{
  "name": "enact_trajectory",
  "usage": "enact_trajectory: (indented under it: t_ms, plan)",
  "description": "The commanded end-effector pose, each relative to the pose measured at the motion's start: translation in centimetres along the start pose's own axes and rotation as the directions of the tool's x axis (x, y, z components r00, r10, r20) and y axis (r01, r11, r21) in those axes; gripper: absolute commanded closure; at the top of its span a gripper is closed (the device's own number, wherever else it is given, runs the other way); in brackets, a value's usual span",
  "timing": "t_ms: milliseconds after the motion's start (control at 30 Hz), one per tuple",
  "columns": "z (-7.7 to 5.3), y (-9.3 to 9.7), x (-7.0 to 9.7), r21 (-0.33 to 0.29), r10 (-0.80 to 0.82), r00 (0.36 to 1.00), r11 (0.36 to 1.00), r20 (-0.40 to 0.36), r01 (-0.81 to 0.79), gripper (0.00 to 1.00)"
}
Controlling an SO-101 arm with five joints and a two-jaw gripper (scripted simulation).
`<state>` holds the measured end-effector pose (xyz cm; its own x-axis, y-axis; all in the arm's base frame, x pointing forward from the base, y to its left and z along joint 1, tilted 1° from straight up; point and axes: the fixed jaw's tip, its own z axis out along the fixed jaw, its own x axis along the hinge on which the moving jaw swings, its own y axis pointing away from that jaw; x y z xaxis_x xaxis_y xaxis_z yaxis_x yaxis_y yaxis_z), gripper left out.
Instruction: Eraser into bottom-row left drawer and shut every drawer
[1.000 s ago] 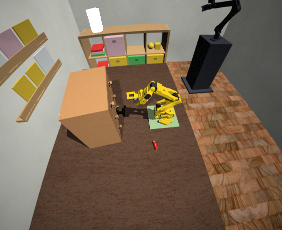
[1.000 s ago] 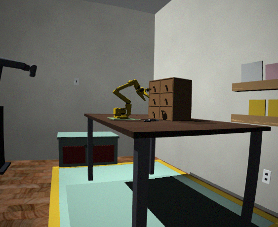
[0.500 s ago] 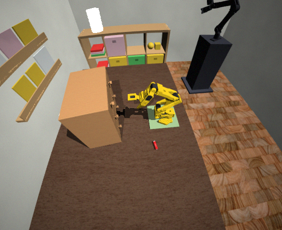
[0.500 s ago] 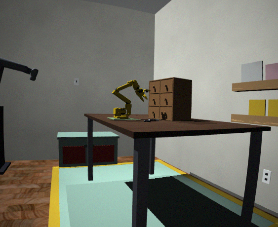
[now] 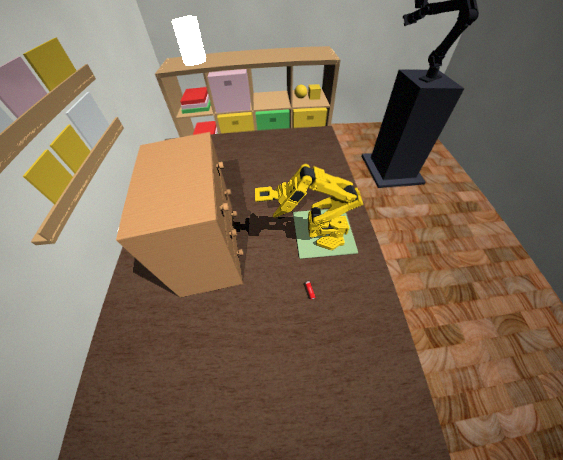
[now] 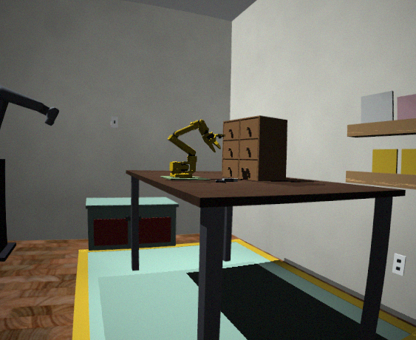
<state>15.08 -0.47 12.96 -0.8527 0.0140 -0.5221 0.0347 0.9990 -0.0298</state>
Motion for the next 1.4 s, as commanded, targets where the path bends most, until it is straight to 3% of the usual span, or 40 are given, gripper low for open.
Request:
enact_trajectory:
  t_ms: [0,800,1367]
  plan:
    - [0.13,0.19,0.37,-0.007,0.001,1.0,1.0,-0.015,-0.001,0.5]
    - [0.13,0.2,0.37,-0.008,0.001,1.0,1.0,-0.015,-0.001,0.5]
    - [0.12,0.32,0.66,-0.018,-0.368,0.93,0.93,-0.009,0.367,0.5]
